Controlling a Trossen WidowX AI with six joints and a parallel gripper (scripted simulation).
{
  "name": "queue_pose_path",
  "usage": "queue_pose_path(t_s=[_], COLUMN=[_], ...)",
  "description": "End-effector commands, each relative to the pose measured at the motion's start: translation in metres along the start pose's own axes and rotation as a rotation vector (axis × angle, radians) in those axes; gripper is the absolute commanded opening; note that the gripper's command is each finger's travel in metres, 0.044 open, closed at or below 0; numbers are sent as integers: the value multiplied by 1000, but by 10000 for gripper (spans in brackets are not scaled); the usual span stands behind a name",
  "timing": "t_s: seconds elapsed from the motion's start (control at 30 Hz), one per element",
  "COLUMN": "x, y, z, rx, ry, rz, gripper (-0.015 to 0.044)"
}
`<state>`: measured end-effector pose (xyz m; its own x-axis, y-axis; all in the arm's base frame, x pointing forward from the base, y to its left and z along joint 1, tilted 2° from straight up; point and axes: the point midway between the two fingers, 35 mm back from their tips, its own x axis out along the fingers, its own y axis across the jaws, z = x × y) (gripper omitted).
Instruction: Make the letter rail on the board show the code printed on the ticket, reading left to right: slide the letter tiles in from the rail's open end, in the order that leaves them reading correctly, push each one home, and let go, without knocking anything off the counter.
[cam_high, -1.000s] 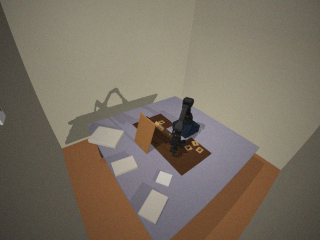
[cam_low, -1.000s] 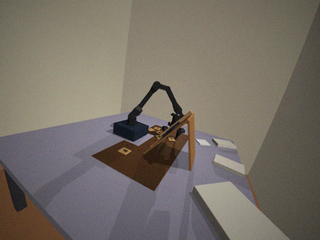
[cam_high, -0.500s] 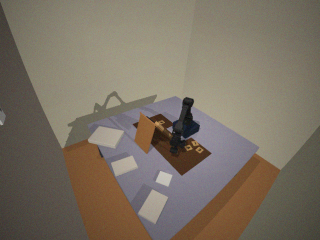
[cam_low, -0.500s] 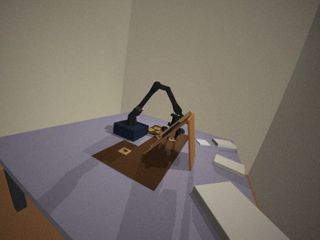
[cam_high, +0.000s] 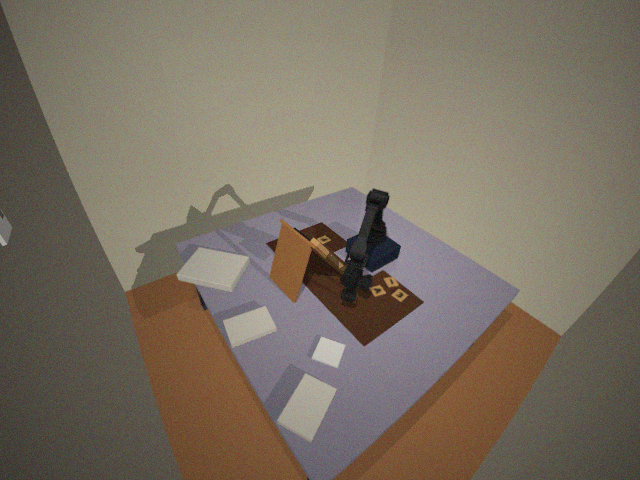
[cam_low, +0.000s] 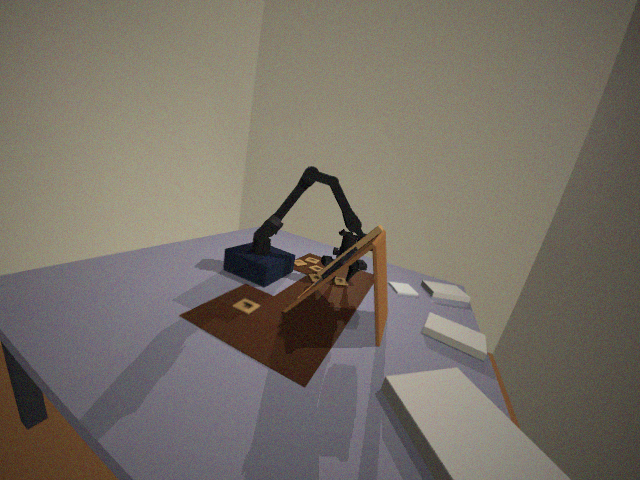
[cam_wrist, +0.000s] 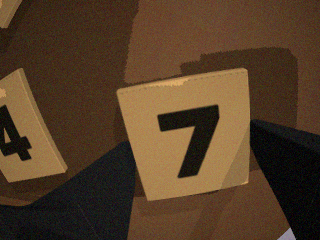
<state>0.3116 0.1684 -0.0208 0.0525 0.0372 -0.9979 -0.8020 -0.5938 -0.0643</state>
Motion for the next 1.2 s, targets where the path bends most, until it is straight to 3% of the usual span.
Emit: queue_pose_path(t_s=[0.0, 1.17], x=[-3, -17], y=[0, 3], z=[0, 3], rx=[-2, -2], ry=[4, 4], rz=[-2, -2], gripper=[0, 0])
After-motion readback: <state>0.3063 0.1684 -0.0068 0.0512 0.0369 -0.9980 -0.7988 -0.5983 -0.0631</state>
